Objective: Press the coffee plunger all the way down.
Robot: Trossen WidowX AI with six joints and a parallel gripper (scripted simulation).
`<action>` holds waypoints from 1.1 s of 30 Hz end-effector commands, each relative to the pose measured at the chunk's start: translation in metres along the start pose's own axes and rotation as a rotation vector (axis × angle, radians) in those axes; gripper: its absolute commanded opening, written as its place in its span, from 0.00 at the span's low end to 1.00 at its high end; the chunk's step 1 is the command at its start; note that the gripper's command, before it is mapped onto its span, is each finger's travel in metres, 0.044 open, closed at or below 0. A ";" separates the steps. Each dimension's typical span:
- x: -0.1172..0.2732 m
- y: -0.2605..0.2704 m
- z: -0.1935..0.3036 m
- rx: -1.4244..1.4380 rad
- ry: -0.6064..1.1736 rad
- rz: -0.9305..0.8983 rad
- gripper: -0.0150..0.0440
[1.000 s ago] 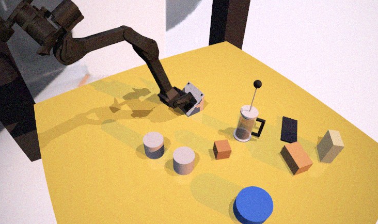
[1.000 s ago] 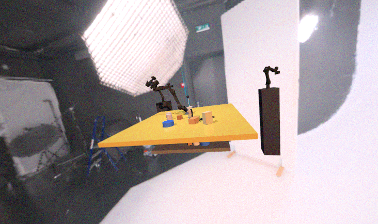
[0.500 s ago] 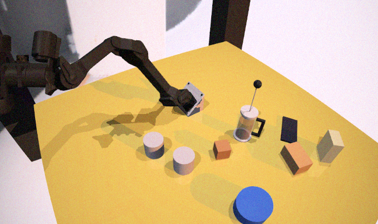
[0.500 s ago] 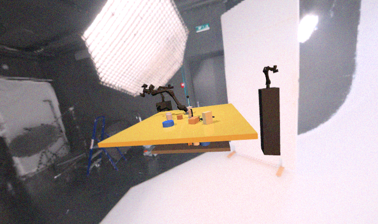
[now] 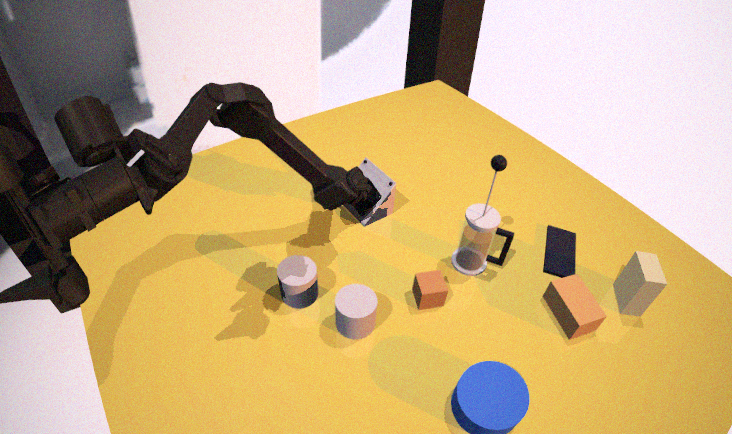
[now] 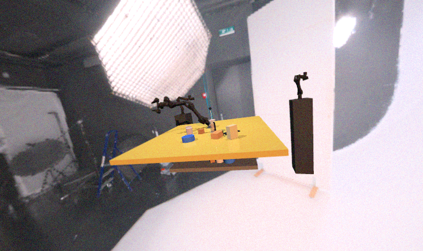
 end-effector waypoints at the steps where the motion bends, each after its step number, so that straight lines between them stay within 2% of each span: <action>1: 0.011 -0.033 0.029 0.057 0.093 0.136 1.00; 10: 0.079 -0.088 0.108 0.219 0.447 0.421 1.00; 19: 0.191 -0.116 0.169 0.464 0.863 0.614 1.00; 28: 0.323 -0.108 0.187 0.732 1.315 0.637 1.00; 33: 0.399 -0.093 0.174 0.947 1.580 0.535 1.00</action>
Point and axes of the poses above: the point midway between the two fingers, 35 mm back from their tips, its own x axis back along the fingers, its own y axis across the jaws, z = x × y, the point moved 8 cm from there along x, back along the fingers, and after that the axes turned 9 degrees about -x, right-handed, at the moved point
